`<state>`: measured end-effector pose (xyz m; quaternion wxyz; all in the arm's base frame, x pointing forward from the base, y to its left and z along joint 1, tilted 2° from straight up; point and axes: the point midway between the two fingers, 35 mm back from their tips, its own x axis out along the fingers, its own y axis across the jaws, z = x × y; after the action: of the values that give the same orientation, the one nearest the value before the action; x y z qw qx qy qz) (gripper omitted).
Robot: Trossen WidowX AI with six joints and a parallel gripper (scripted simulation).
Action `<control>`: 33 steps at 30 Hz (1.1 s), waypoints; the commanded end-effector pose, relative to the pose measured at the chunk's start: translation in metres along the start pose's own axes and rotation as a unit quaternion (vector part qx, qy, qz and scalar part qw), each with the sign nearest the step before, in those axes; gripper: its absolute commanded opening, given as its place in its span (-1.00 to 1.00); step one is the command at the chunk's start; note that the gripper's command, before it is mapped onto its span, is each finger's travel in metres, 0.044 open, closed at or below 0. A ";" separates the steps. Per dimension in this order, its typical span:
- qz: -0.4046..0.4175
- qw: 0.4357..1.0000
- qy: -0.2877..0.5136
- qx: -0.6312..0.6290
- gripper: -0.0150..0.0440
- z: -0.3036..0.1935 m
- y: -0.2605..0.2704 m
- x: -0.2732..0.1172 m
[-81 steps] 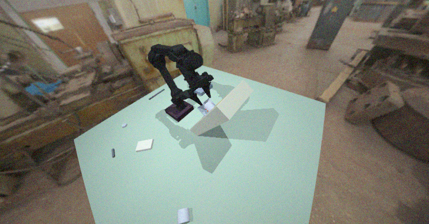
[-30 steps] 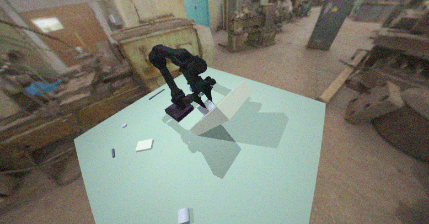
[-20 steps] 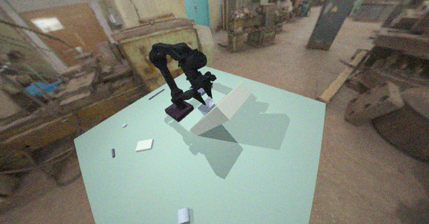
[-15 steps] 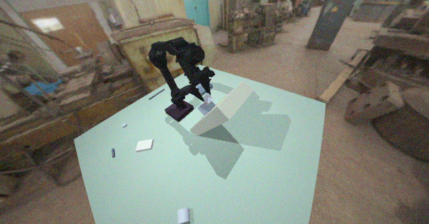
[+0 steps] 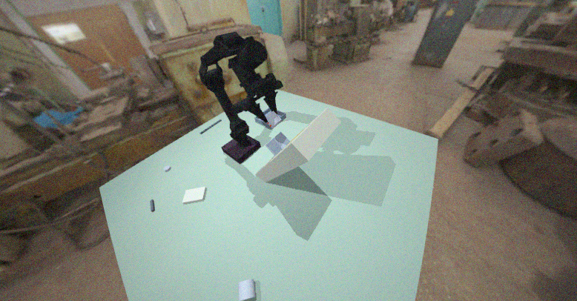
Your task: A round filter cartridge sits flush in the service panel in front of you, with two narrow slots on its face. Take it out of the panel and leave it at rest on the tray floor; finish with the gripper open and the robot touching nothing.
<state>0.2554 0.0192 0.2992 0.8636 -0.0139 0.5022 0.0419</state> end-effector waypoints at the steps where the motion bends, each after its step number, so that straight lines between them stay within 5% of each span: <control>1: 0.000 1.000 -0.003 0.000 -0.49 0.002 0.011 -0.003; 23: 0.006 1.000 -0.005 -0.001 -0.49 0.000 0.071 0.005; 33: 0.068 0.992 -0.003 -0.107 -0.49 -0.019 0.117 0.003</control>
<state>0.2405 0.1199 0.2900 0.8575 -0.0516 0.4993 0.1131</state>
